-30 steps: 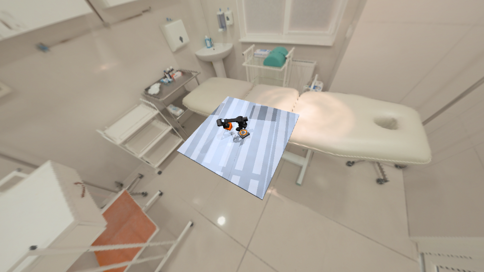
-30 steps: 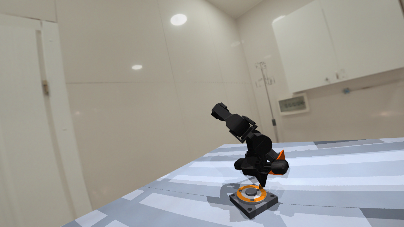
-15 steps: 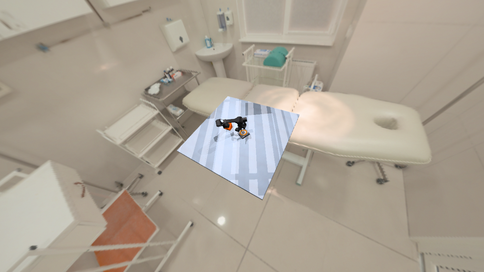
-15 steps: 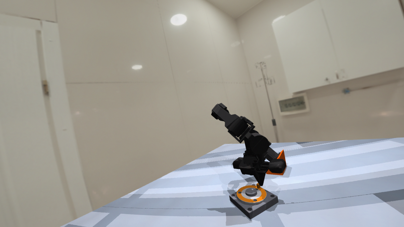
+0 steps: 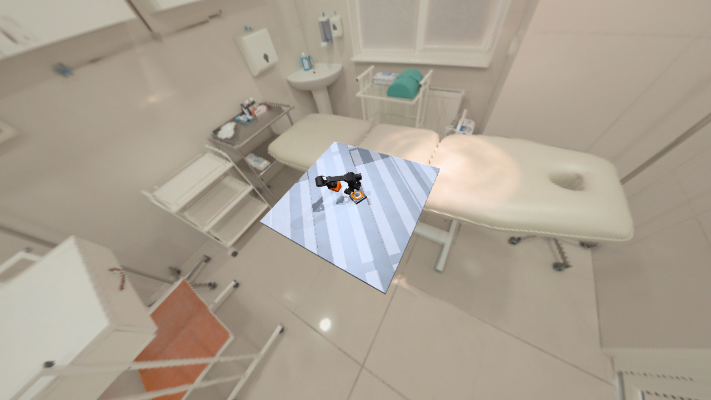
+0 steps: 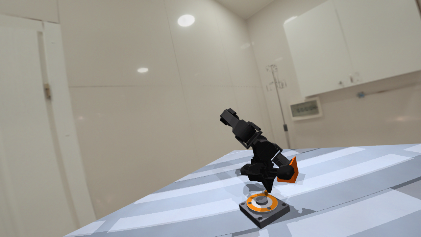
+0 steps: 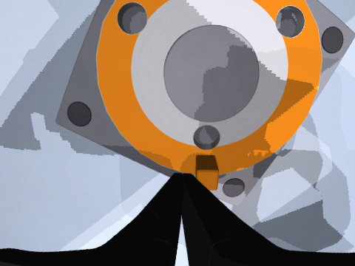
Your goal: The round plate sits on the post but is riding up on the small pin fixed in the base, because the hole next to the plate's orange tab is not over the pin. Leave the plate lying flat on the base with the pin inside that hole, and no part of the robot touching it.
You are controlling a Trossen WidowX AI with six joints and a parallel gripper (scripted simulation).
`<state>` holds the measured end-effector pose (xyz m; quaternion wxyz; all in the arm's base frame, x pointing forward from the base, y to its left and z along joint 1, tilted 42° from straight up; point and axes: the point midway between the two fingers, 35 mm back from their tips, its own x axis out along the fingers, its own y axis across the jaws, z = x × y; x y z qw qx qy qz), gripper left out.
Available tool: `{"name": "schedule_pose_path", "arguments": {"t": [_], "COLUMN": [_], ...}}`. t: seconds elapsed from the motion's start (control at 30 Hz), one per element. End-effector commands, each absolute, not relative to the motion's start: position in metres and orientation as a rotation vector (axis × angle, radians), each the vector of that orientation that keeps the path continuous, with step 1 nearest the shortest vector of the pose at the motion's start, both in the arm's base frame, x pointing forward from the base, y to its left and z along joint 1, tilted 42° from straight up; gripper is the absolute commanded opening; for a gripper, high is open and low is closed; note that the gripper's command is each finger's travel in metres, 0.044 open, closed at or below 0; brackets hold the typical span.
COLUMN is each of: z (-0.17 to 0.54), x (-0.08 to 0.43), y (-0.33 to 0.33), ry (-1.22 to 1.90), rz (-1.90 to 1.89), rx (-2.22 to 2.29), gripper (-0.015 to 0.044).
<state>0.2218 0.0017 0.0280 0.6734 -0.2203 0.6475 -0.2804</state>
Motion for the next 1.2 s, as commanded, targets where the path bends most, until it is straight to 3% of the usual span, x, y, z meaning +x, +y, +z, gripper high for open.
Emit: {"name": "schedule_pose_path", "arguments": {"t": [0.0,1.17], "z": [0.031,0.061], "x": [0.219,0.232], "y": [-0.004,-0.032], "ry": [1.461,1.46], "rz": [-0.637,-0.638], "rx": [-0.504,-0.506], "gripper": [0.0,0.0]}}
